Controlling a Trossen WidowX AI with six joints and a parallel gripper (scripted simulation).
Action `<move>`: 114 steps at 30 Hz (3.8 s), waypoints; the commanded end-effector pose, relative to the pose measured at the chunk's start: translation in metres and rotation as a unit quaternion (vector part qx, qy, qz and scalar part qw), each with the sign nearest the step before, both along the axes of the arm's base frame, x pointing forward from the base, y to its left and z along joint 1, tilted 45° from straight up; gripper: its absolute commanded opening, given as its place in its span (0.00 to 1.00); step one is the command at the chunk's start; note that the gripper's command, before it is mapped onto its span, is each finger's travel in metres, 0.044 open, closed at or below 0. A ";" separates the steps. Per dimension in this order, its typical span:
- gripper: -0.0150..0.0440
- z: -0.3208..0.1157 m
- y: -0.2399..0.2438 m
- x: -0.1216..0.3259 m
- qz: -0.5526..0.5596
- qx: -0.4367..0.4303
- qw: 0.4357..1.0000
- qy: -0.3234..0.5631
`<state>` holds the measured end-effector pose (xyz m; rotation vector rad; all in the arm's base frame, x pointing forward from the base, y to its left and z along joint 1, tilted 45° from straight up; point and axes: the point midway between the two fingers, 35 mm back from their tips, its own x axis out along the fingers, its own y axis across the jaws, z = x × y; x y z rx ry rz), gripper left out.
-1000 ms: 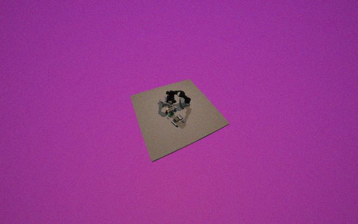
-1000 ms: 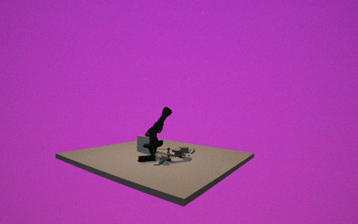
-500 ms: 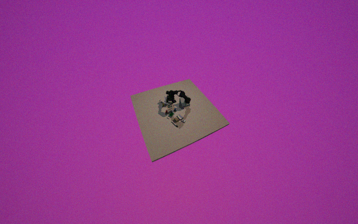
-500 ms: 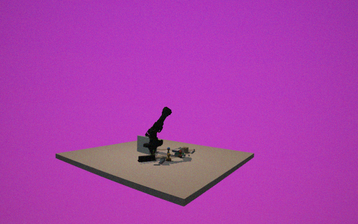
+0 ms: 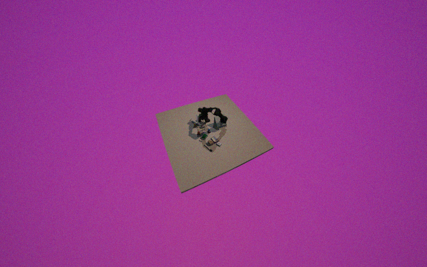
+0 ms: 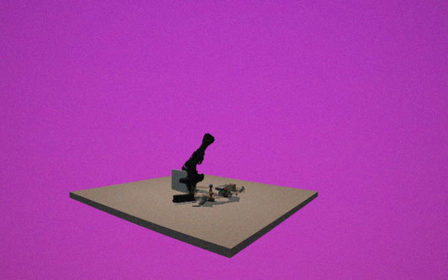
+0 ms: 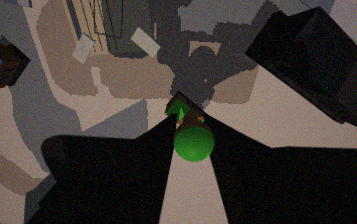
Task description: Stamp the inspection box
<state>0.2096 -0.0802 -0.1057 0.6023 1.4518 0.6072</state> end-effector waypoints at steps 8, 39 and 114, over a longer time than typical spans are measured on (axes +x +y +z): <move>0.25 0.004 -0.005 0.000 0.001 -0.002 1.000 -0.001; 0.25 0.015 -0.016 0.000 0.001 -0.002 1.000 -0.001; 0.25 0.044 -0.038 0.001 -0.001 -0.003 1.000 -0.001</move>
